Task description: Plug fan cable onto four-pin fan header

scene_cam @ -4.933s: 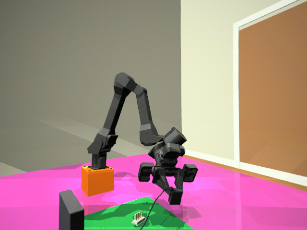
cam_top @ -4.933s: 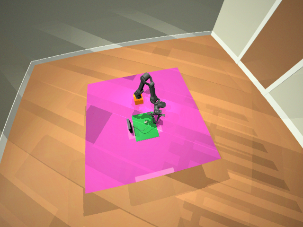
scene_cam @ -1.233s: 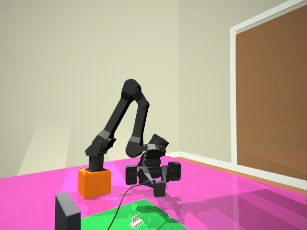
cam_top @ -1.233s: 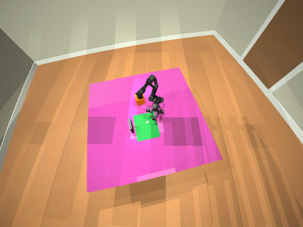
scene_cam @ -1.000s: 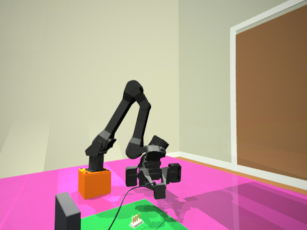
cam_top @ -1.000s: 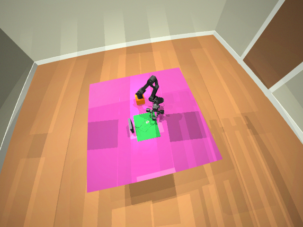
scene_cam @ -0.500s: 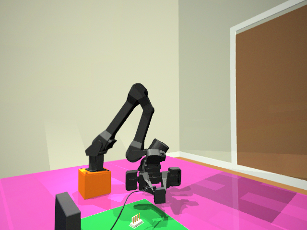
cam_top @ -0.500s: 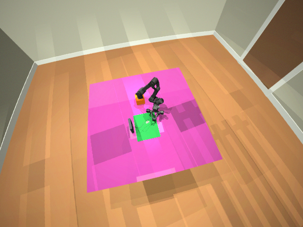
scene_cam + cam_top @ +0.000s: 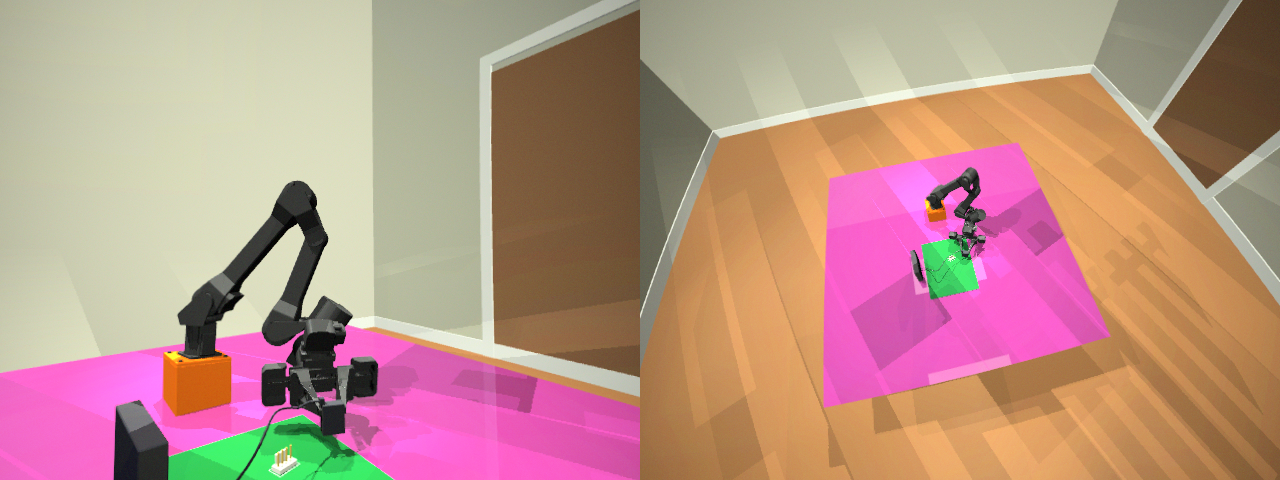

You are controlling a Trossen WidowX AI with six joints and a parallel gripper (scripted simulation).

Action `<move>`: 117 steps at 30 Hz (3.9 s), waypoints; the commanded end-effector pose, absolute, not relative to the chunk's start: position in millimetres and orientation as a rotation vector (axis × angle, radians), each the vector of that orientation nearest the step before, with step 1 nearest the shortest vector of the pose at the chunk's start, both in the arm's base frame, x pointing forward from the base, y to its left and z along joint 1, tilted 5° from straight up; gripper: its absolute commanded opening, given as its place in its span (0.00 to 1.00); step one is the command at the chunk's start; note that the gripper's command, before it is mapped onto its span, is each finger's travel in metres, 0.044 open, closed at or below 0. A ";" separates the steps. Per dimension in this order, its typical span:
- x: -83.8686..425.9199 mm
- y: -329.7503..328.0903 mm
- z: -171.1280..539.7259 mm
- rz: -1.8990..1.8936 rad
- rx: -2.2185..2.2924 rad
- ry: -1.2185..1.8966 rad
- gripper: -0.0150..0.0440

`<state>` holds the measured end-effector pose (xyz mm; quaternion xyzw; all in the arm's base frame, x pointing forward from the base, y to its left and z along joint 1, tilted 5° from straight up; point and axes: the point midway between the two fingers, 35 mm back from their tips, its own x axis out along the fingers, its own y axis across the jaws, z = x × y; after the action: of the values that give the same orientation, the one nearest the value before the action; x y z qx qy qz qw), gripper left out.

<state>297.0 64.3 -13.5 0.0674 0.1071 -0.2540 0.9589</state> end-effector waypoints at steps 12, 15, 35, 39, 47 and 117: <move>296.8 64.8 -27.1 -0.522 0.138 0.214 0.25; 296.7 65.0 -29.7 -0.522 0.138 0.214 0.25; 296.1 66.4 -42.0 -0.515 0.135 0.219 0.25; 296.1 66.4 -42.0 -0.515 0.135 0.219 0.25; 296.1 66.4 -42.0 -0.515 0.135 0.219 0.25; 289.0 78.2 -45.3 -0.521 0.152 0.252 0.60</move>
<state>290.4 73.3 -46.4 0.0679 0.1235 -0.2540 0.9569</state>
